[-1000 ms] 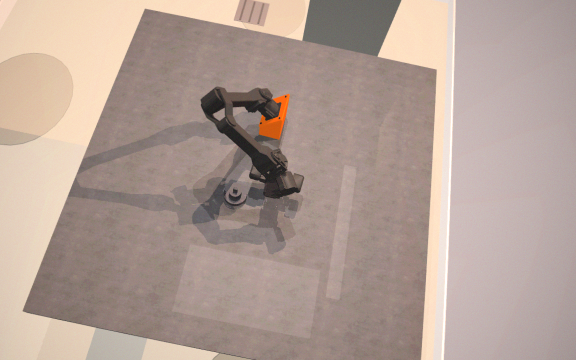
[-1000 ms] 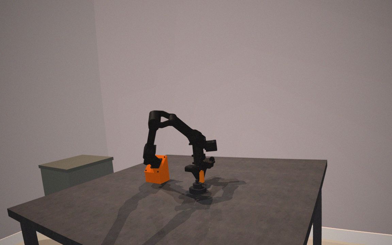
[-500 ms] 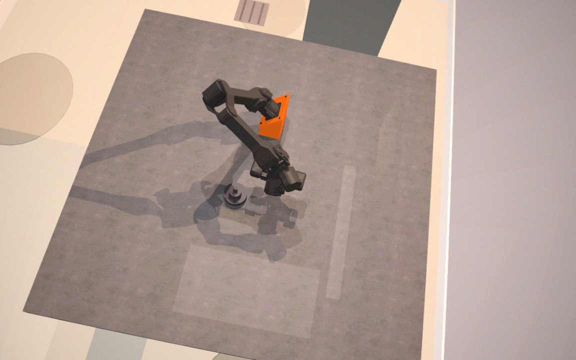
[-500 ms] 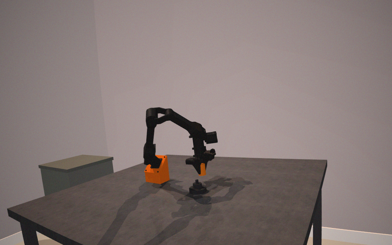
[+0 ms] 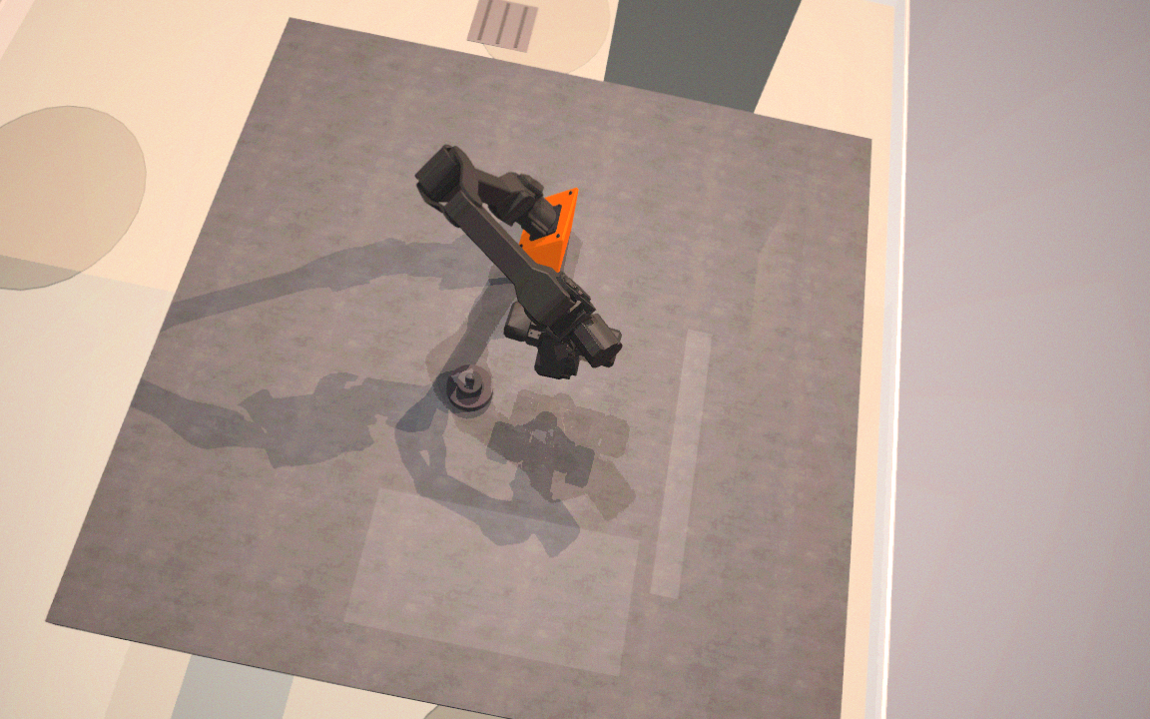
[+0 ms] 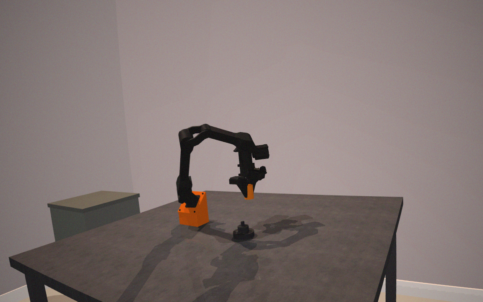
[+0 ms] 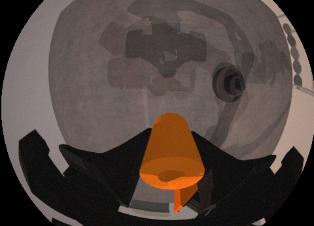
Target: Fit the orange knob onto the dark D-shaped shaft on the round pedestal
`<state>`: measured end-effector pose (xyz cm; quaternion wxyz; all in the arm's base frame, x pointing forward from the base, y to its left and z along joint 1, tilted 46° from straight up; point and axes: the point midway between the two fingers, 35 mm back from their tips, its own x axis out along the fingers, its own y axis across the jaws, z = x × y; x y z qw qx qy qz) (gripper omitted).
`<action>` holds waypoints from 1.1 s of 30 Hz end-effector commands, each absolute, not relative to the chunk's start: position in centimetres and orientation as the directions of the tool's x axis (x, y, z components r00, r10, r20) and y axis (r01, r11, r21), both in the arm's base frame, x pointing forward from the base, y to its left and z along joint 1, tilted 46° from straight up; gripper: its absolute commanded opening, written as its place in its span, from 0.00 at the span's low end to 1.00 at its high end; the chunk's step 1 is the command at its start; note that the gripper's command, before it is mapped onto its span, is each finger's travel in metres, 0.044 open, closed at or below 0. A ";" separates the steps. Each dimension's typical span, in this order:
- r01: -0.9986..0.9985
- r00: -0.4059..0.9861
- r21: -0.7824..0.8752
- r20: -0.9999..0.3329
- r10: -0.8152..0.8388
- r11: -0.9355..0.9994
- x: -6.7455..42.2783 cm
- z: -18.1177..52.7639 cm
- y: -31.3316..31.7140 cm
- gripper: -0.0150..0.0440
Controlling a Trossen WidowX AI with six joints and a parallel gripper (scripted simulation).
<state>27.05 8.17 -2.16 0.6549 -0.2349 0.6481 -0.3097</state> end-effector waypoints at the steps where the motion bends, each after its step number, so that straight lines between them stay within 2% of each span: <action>1: 0.103 -0.039 -0.712 -0.700 -0.713 0.694 26.9 -0.6 9.8 0.25; 33: 0.098 -0.034 -0.699 -0.714 -0.699 0.708 30.4 2.6 3.3 0.25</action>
